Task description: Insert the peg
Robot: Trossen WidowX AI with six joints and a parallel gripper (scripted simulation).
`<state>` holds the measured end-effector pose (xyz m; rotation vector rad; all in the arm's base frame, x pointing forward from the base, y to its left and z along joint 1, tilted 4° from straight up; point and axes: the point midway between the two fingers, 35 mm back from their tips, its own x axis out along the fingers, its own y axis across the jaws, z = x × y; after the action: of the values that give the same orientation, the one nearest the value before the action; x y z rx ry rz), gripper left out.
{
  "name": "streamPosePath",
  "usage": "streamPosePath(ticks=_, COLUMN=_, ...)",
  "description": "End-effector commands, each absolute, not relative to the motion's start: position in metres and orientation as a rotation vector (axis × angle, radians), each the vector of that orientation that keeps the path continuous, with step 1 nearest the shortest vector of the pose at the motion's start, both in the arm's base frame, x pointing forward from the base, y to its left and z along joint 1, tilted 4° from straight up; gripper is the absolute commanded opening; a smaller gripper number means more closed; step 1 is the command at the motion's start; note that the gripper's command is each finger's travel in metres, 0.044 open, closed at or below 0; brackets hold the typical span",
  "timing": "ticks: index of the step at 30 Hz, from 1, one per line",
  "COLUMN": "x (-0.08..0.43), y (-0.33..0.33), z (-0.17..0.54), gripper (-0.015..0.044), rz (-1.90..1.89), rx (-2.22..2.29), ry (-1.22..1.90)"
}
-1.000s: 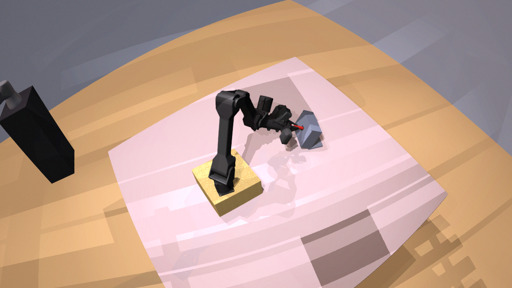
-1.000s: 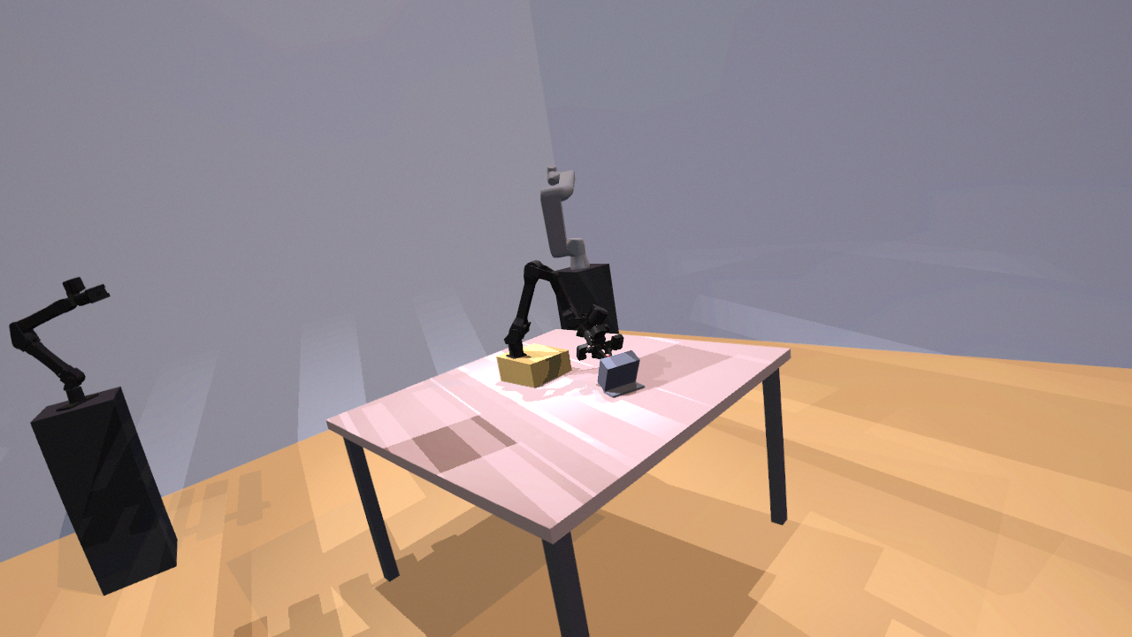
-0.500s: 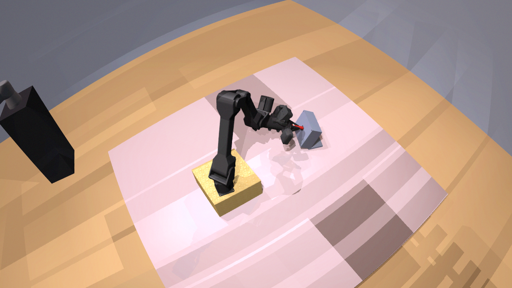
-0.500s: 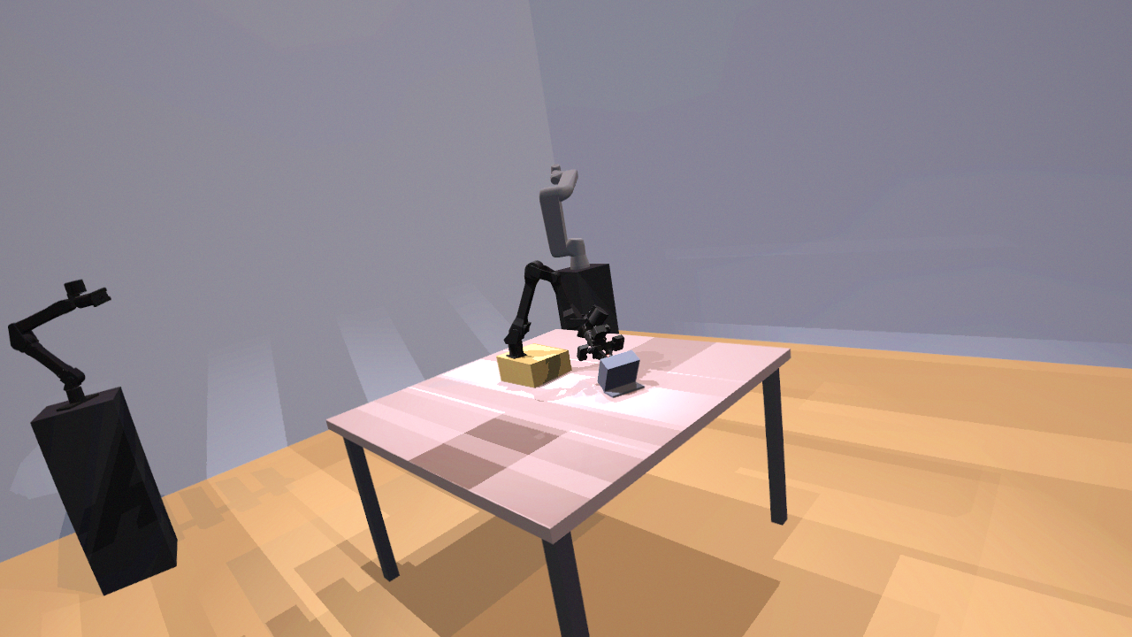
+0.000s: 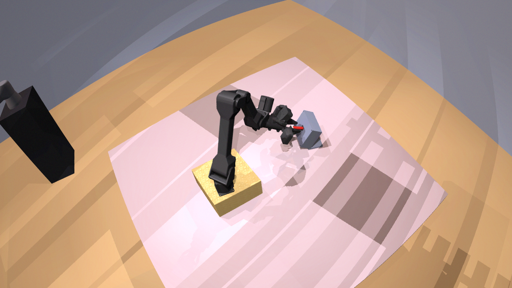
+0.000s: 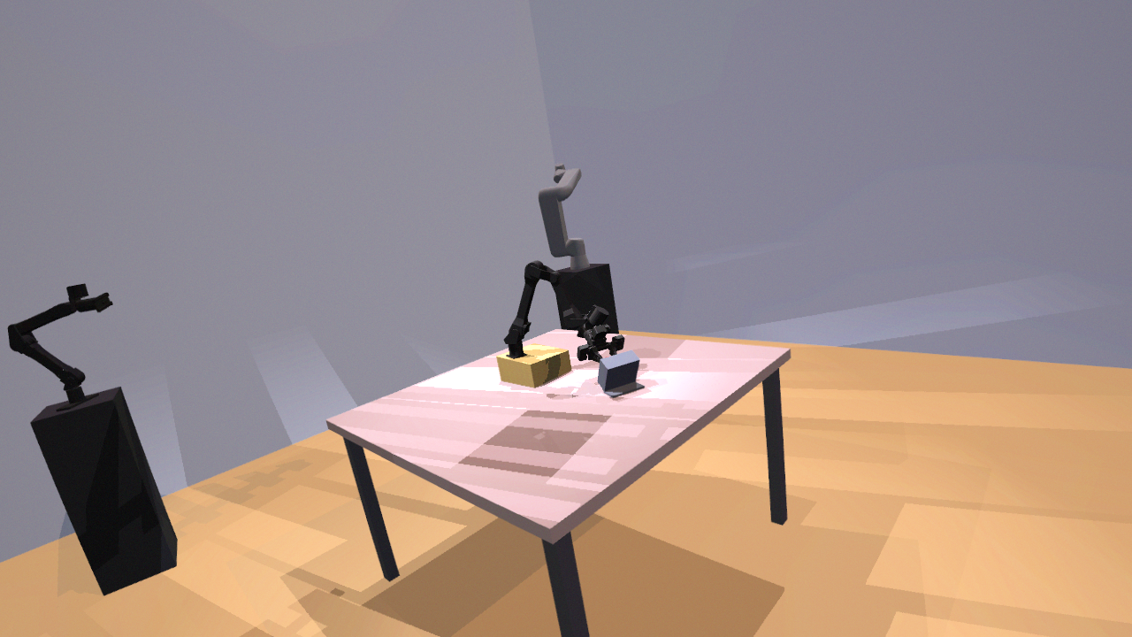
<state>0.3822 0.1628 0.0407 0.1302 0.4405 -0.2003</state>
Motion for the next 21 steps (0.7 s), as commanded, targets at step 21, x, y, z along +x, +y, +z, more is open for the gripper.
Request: streamPosePath(ticks=21, x=0.358, y=0.171, z=0.053, gripper=0.044, rz=-0.2, rx=0.132, ry=0.447)
